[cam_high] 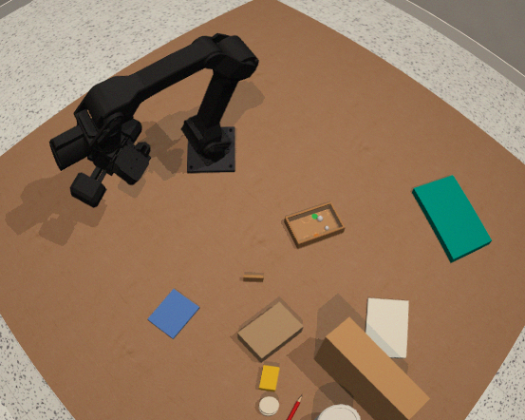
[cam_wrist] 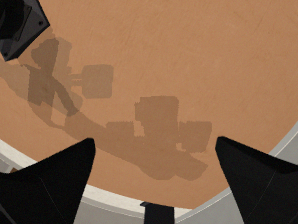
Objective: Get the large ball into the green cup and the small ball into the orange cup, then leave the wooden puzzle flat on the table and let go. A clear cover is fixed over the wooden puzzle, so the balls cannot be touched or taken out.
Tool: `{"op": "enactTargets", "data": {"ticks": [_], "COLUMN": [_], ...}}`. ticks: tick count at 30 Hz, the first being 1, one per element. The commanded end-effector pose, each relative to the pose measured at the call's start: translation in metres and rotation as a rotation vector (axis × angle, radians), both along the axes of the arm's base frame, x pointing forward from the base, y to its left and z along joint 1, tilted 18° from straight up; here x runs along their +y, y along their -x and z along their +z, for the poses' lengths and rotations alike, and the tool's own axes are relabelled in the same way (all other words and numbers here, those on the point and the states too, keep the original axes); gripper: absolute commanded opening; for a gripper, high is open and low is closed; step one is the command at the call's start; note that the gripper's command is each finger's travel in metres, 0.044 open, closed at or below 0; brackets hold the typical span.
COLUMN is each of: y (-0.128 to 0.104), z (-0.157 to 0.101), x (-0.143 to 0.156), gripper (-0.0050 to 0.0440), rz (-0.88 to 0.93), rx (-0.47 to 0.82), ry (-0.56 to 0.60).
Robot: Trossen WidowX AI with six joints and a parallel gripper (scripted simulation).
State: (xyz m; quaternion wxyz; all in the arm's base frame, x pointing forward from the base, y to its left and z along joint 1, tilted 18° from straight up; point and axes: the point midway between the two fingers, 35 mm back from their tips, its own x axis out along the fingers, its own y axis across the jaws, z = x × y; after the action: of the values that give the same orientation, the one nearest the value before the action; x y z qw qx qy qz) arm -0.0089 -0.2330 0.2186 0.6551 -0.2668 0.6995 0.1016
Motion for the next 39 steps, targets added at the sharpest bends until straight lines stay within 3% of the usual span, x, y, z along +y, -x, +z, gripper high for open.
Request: {"op": "enactTargets", "data": {"ticks": [1,17,20,21,25,32,34,39], "y": [0.000,0.000,0.000,-0.002,-0.037,-0.112,-0.112,-0.162], "z": [0.000,0.000,0.000,0.000,-0.004,-0.012,-0.012,-0.020], "x": [0.000,0.000,0.000,0.000,-0.002,0.013,0.013,0.037], "gripper": [0.0400,0.0400,0.0328,0.0352,0.0440,0.0440,0.0440,0.0440], "rz": [0.000,0.000,0.000,0.003,0.065,0.196,0.196,0.282], "rx": [0.000,0.000,0.000,0.000,-0.005,-0.015,-0.015,-0.016], "ry": [0.000,0.000,0.000,0.000,-0.003,-0.004,-0.004,-0.008]}}
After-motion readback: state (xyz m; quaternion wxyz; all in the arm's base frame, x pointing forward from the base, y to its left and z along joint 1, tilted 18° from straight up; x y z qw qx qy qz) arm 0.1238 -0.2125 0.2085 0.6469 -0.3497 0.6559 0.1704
